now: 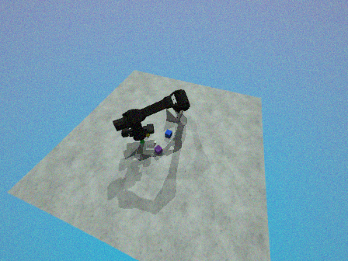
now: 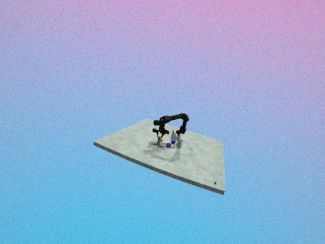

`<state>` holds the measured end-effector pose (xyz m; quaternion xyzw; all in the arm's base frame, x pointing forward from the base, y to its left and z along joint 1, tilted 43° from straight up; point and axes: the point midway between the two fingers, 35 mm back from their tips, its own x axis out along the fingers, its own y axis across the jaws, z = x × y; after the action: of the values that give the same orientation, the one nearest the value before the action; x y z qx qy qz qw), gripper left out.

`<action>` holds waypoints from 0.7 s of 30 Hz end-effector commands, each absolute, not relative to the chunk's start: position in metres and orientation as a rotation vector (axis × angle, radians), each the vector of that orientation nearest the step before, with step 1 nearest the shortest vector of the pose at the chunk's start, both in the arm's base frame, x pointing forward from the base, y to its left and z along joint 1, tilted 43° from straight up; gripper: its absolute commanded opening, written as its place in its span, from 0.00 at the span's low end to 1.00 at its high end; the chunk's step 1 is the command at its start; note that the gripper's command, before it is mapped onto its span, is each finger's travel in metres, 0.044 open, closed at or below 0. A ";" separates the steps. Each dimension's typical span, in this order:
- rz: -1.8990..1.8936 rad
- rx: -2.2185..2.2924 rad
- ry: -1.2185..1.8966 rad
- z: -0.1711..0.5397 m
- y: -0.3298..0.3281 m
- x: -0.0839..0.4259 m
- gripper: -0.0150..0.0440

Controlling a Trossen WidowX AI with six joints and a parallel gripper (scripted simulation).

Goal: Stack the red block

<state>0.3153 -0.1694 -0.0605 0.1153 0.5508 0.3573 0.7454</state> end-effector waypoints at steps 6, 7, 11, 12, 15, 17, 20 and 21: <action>0.782 0.252 1.206 -0.061 -0.169 0.315 0.97; 0.782 0.252 1.206 -0.061 -0.169 0.315 1.00; 0.782 0.252 1.206 -0.061 -0.169 0.315 1.00; 0.782 0.252 1.206 -0.061 -0.169 0.315 1.00; 0.782 0.252 1.206 -0.061 -0.169 0.315 1.00; 0.782 0.252 1.206 -0.061 -0.169 0.315 1.00; 0.782 0.252 1.206 -0.061 -0.169 0.315 1.00; 0.782 0.252 1.206 -0.061 -0.169 0.315 1.00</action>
<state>0.3153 -0.1694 -0.0606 0.1151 0.5508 0.3573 0.7455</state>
